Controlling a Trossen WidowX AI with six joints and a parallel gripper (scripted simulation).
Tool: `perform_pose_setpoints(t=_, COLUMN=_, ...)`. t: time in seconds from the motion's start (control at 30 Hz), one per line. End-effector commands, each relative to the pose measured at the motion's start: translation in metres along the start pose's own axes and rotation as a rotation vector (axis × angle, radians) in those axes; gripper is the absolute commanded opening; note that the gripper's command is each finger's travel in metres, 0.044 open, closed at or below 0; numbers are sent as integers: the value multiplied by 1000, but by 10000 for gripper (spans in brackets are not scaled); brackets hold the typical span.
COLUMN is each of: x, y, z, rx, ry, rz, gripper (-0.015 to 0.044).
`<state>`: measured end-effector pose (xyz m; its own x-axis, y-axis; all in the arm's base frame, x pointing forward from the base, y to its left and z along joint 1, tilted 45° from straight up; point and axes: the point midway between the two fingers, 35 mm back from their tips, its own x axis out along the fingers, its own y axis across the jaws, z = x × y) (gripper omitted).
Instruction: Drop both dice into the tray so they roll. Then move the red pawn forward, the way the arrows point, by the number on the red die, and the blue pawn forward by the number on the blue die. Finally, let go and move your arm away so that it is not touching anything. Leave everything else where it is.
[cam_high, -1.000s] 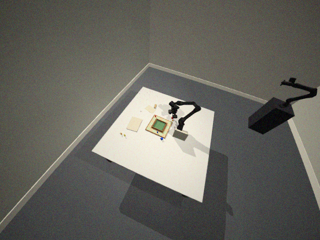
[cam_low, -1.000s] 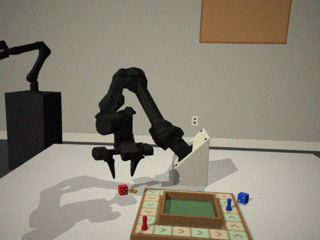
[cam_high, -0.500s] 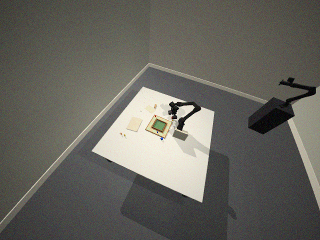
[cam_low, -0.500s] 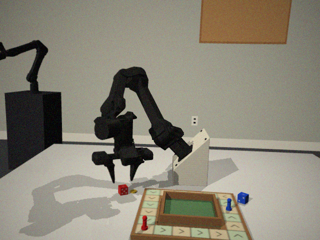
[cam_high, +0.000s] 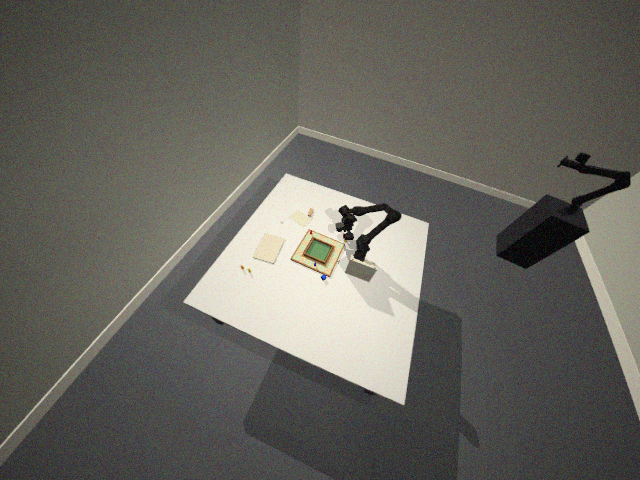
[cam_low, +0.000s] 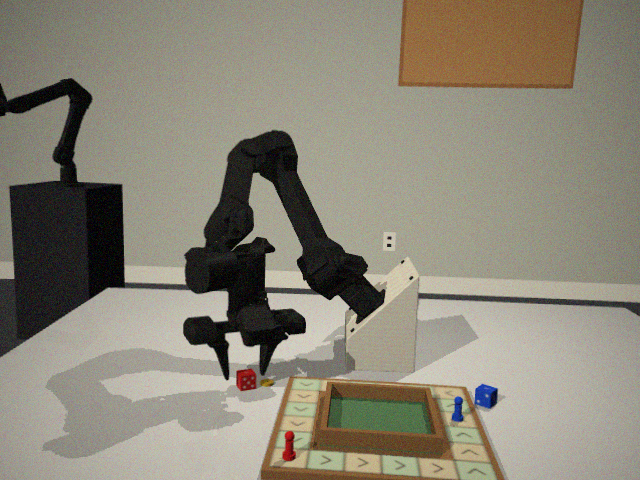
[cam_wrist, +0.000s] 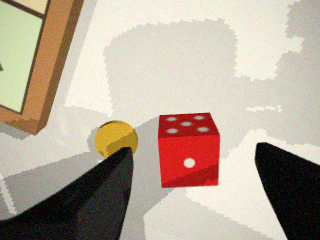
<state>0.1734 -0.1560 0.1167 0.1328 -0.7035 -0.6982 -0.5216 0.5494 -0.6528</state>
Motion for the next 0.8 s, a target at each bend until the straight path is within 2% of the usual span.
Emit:
perform_pose_setpoints(t=0.0, x=8, y=2, z=0, rx=-10, ry=1, rz=9, gripper=275)
perform_pose_setpoints(t=0.03, x=9, y=2, z=0, rx=-10, ry=1, rz=8, gripper=275)
perform_pose_setpoints(t=0.23, x=9, y=2, z=0, rx=-10, ry=1, rz=8, gripper=118)
perform_pose_setpoints(t=0.5, x=9, y=2, z=0, rx=-10, ry=1, rz=8, gripper=64)
perform_pose_setpoints(t=0.6, x=6, y=3, z=1, rx=-9, ry=-1, rz=11, gripper=0)
perform_pose_setpoints(t=0.77, x=-10, y=5, z=8, rx=-5, ry=-11, rz=30, gripper=0)
